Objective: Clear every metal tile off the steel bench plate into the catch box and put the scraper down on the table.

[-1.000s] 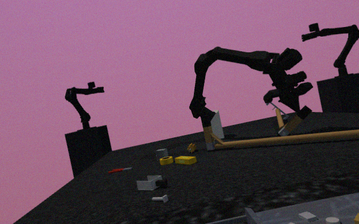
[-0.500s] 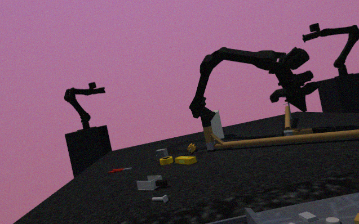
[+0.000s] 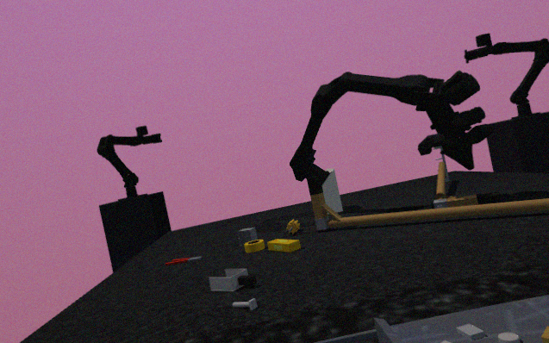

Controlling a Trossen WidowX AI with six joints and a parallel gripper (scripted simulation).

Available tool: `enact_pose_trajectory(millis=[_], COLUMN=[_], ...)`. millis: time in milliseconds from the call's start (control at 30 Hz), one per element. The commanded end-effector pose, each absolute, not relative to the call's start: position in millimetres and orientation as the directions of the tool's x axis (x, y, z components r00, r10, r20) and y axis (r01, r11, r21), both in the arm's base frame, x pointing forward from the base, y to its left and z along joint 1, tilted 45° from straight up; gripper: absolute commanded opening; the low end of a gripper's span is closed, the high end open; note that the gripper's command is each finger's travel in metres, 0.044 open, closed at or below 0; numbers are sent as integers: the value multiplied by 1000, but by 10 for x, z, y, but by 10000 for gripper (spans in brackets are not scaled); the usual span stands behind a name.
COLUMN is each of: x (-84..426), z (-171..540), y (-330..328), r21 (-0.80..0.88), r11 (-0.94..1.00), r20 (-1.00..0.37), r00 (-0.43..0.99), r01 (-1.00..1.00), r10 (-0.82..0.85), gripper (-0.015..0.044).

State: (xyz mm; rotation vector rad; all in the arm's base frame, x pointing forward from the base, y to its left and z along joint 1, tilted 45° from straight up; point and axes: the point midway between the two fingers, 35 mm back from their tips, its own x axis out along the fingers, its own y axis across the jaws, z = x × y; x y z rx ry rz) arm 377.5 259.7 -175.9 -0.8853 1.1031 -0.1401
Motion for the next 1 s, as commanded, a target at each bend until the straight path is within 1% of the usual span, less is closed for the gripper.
enact_pose_trajectory(millis=[0, 800, 967], x=[3791, 3686, 3688], z=[-1676, -1104, -1043], y=[2706, 3226, 3227], r21=[-676, -674, -674], r11=[670, 671, 670], r20=[-717, -719, -720], r00=[484, 483, 478], r01=[-308, -309, -311], r10=[-501, -500, -503], gripper=[0, 0, 0])
